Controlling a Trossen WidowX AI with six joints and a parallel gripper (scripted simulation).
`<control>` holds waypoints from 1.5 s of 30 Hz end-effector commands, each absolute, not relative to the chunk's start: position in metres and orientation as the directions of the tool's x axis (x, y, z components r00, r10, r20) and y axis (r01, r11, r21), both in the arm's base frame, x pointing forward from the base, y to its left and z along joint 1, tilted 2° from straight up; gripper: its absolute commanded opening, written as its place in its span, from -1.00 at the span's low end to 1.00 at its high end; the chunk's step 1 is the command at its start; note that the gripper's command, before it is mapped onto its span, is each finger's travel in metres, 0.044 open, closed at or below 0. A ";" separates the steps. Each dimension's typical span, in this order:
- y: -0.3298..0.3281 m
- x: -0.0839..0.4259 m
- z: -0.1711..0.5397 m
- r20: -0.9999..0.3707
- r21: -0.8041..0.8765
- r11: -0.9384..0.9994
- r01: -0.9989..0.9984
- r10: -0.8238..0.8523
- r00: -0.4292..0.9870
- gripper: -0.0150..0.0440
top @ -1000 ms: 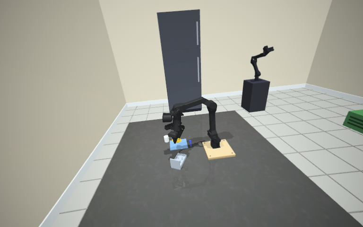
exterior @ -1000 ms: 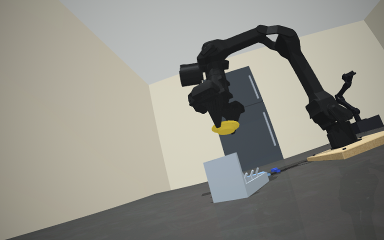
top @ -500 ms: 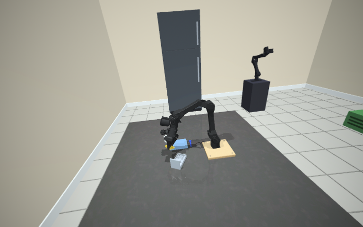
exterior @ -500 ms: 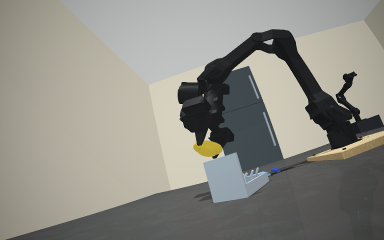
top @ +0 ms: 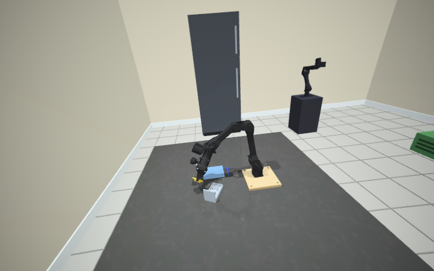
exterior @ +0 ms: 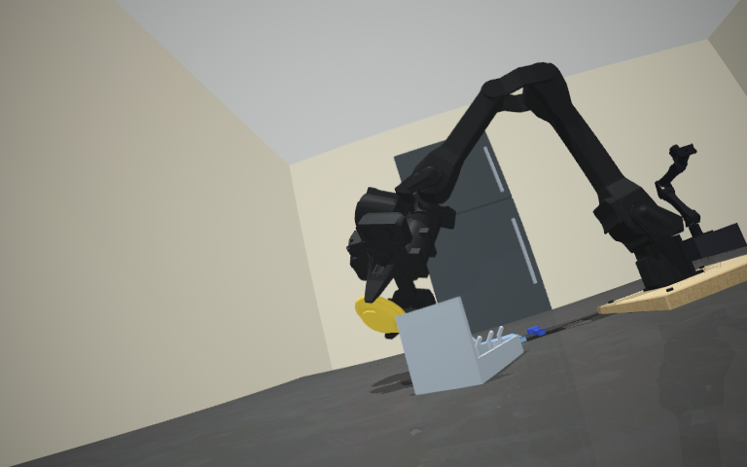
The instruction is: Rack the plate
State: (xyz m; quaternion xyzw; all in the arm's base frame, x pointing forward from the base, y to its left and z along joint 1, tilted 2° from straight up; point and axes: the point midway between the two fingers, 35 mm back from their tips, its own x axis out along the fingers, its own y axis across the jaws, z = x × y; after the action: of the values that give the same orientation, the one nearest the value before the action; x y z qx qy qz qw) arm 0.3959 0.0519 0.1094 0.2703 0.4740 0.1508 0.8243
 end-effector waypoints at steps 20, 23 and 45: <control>0.041 0.393 0.090 -0.375 0.558 0.702 -0.442 0.689 0.621 -0.49; 0.040 0.388 0.089 -0.333 0.529 0.687 -0.498 0.708 0.623 -0.49; 0.038 0.324 0.088 -0.087 0.184 0.561 -0.807 0.827 0.556 -0.49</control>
State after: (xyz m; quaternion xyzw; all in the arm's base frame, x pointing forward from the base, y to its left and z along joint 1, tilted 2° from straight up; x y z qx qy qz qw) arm 0.3364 0.0371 0.0884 0.0829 0.1063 0.4487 0.8834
